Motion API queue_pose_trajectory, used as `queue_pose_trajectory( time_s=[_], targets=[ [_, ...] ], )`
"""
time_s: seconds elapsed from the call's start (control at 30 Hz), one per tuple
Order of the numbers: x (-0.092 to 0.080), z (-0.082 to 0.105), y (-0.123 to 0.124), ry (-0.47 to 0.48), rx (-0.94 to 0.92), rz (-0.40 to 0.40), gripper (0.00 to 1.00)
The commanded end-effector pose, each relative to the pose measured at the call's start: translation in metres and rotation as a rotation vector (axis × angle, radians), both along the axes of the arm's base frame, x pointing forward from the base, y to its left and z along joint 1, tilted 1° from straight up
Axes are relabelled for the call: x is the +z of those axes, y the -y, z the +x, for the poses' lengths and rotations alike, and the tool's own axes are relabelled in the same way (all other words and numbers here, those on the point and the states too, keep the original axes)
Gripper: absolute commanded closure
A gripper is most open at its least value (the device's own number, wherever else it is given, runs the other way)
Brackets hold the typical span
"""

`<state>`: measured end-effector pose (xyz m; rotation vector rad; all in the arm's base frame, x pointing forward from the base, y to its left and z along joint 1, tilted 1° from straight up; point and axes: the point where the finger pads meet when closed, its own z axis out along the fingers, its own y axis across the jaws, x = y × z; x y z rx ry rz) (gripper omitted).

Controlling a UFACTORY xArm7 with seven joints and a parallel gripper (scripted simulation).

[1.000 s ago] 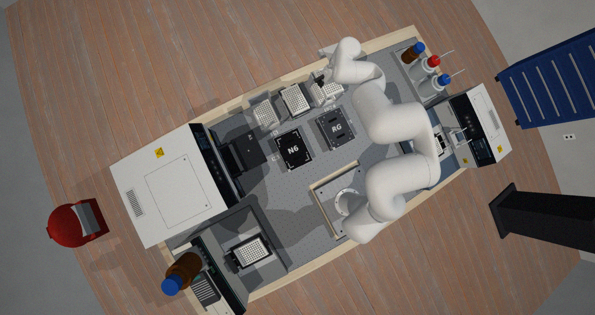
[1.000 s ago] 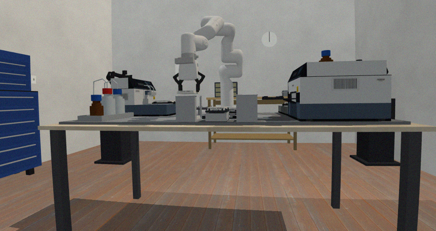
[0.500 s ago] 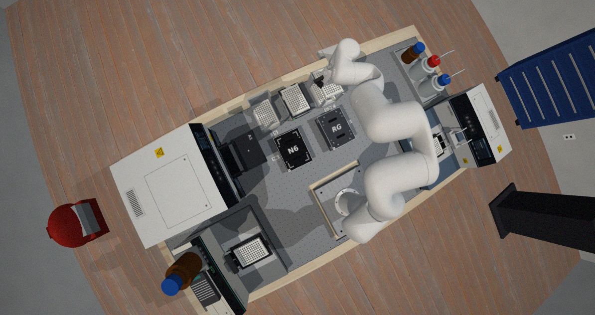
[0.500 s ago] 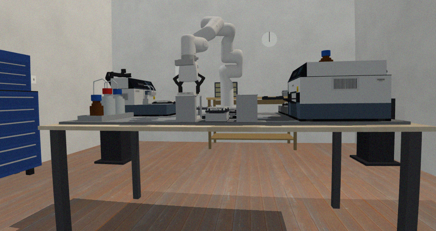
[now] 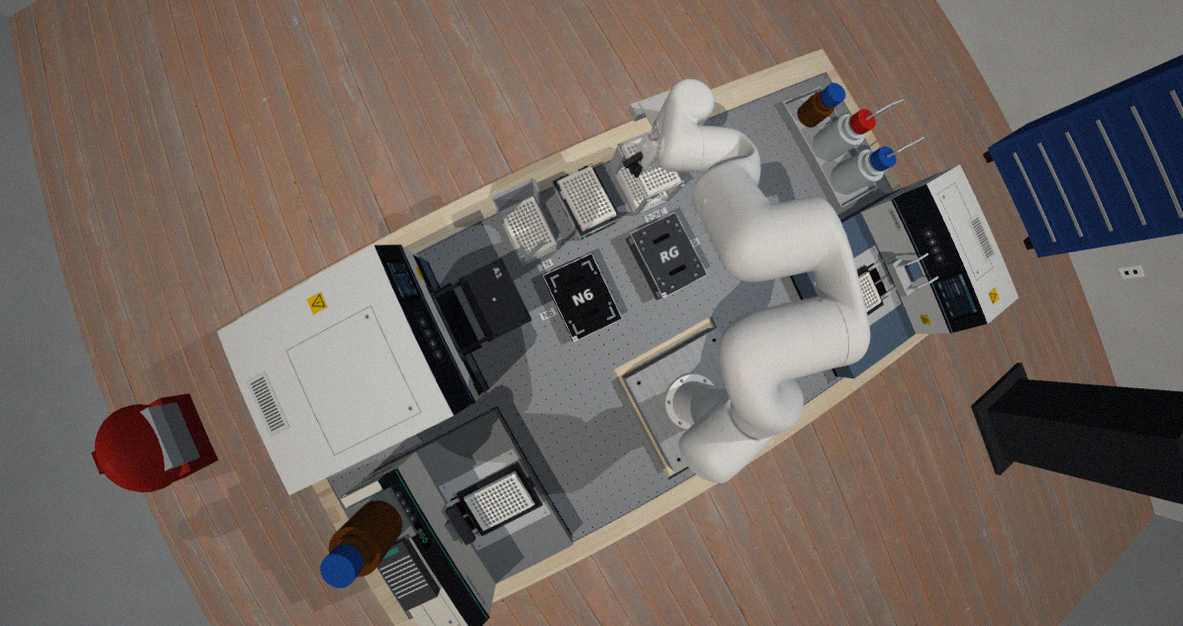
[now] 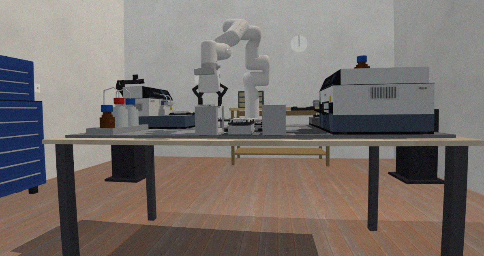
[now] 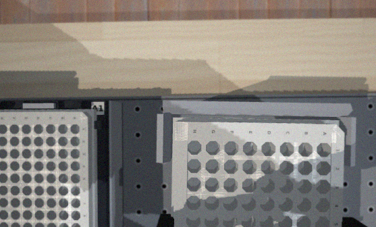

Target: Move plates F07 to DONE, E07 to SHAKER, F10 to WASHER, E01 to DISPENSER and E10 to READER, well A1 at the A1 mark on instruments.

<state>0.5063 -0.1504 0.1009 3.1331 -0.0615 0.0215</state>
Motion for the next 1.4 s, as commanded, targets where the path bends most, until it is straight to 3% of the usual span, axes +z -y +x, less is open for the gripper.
queue_pose_trajectory(
  time_s=[0.0,1.37],
  targets=[
    [0.001,0.002,0.001,0.007,0.000,-0.002,1.00],
    [-0.024,0.002,0.001,0.007,0.000,-0.002,1.00]
  ],
)
